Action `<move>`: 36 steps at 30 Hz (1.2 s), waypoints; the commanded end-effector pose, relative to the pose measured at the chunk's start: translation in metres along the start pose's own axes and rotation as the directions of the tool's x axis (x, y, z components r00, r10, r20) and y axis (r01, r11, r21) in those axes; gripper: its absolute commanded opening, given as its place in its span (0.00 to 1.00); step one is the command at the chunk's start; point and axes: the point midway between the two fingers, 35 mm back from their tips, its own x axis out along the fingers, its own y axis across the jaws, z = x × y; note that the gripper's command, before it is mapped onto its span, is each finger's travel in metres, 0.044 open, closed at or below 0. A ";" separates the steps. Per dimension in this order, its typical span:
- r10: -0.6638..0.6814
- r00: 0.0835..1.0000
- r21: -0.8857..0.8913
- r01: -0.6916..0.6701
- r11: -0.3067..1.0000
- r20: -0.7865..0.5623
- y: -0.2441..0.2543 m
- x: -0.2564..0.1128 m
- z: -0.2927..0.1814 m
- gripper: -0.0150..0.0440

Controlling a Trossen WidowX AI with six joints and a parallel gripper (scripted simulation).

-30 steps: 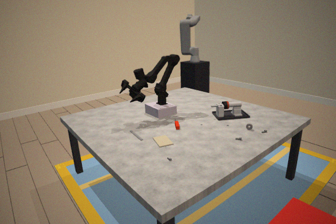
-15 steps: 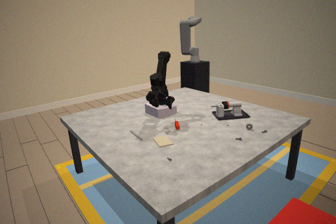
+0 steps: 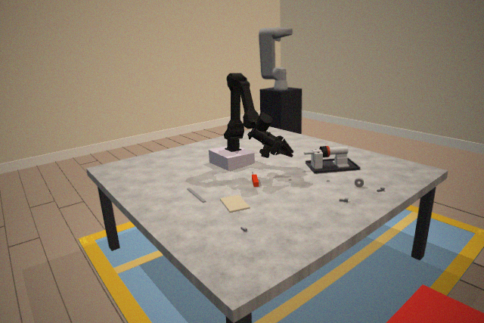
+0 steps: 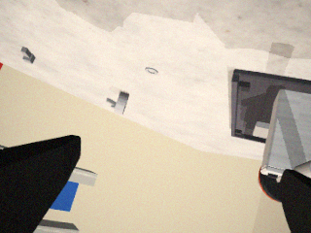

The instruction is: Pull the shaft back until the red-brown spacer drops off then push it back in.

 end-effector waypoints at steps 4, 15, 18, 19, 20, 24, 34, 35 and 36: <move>-0.302 0.953 -0.036 0.301 0.953 -0.031 -0.082 0.038 -0.021 1.00; -0.302 0.953 -0.035 0.301 0.953 -0.032 -0.085 0.041 -0.024 1.00; -0.302 0.953 -0.035 0.301 0.953 -0.032 -0.085 0.041 -0.024 1.00; -0.302 0.953 -0.035 0.301 0.953 -0.032 -0.085 0.041 -0.024 1.00; -0.302 0.953 -0.035 0.301 0.953 -0.032 -0.085 0.041 -0.024 1.00; -0.302 0.953 -0.035 0.301 0.953 -0.032 -0.085 0.041 -0.024 1.00; -0.302 0.953 -0.035 0.301 0.953 -0.032 -0.085 0.041 -0.024 1.00; -0.302 0.953 -0.035 0.301 0.953 -0.032 -0.085 0.041 -0.024 1.00; -0.302 0.953 -0.035 0.301 0.953 -0.032 -0.085 0.041 -0.024 1.00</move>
